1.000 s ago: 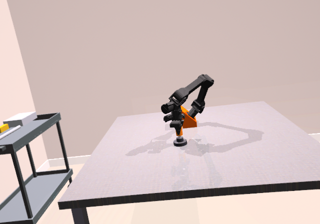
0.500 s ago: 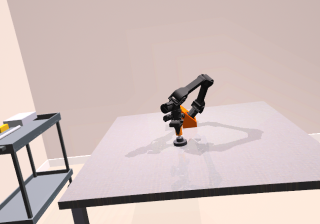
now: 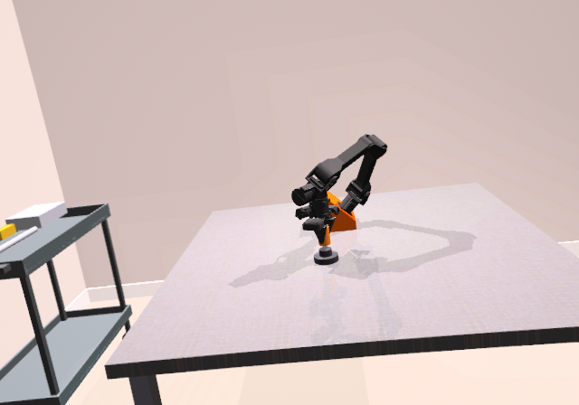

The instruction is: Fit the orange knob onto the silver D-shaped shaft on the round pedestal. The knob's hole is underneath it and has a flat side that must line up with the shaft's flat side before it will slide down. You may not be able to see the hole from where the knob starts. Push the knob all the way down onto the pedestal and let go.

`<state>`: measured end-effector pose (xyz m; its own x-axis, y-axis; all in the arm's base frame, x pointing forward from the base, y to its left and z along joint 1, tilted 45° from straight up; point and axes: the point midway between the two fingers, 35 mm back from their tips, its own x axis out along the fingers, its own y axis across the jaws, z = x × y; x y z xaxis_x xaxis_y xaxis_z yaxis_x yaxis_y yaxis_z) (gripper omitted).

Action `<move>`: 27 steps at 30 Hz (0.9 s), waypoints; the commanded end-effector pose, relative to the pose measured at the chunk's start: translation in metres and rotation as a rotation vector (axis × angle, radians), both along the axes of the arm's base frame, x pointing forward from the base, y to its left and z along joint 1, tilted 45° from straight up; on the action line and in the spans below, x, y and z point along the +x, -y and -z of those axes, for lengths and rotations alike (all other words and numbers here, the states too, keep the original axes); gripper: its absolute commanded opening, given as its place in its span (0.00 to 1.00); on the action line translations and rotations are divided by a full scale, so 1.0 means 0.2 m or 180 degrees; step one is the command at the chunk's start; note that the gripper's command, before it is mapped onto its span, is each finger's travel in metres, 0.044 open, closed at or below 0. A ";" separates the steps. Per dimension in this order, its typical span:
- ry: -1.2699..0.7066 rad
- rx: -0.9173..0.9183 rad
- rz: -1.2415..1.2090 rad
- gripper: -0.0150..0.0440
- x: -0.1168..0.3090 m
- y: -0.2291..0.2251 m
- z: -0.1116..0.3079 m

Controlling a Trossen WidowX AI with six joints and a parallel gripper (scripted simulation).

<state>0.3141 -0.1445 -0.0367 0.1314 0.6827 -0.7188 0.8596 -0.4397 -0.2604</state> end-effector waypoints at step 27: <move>-0.0462 0.0089 0.0505 0.25 -0.01 0.01 0.00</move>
<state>0.3126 -0.1456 -0.0360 0.1312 0.6835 -0.7180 0.7430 -0.5474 -0.3852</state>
